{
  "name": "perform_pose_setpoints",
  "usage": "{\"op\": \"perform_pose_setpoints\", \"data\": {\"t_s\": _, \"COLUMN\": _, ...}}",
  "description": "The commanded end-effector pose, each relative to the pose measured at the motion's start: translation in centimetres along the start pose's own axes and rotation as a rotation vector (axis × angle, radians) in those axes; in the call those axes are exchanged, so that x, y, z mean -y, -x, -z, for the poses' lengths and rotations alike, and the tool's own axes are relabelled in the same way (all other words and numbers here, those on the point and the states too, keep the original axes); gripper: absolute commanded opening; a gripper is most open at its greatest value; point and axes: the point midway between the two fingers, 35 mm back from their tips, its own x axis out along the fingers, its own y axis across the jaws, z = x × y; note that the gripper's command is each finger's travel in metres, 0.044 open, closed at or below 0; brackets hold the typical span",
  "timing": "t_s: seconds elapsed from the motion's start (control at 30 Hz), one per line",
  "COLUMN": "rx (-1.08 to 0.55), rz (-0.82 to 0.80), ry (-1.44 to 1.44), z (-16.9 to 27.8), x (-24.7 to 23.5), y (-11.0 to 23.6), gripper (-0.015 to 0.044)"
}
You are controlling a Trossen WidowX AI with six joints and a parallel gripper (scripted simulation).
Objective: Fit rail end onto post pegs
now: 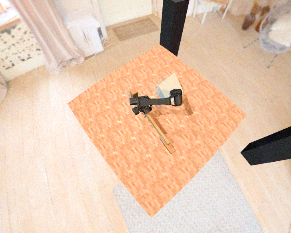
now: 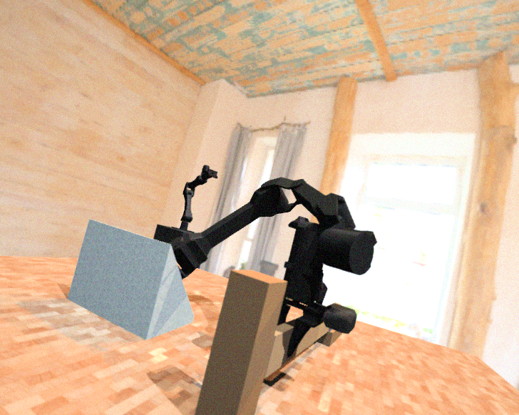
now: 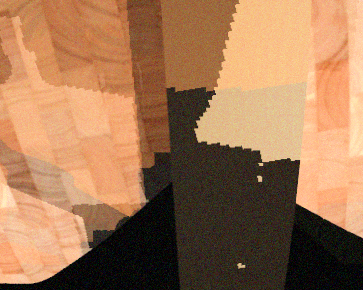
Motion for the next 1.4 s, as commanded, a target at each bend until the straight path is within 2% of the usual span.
{"op": "perform_pose_setpoints", "data": {"t_s": 0.0, "rx": -0.002, "rz": 0.009, "ry": 0.002, "z": 0.3, "x": 0.2, "y": 0.3, "gripper": 0.0}}
{"op": "perform_pose_setpoints", "data": {"t_s": 1.37, "rx": -0.003, "rz": 0.009, "ry": 0.002, "z": 1.5, "x": 0.2, "y": 0.3, "gripper": 0.0}}
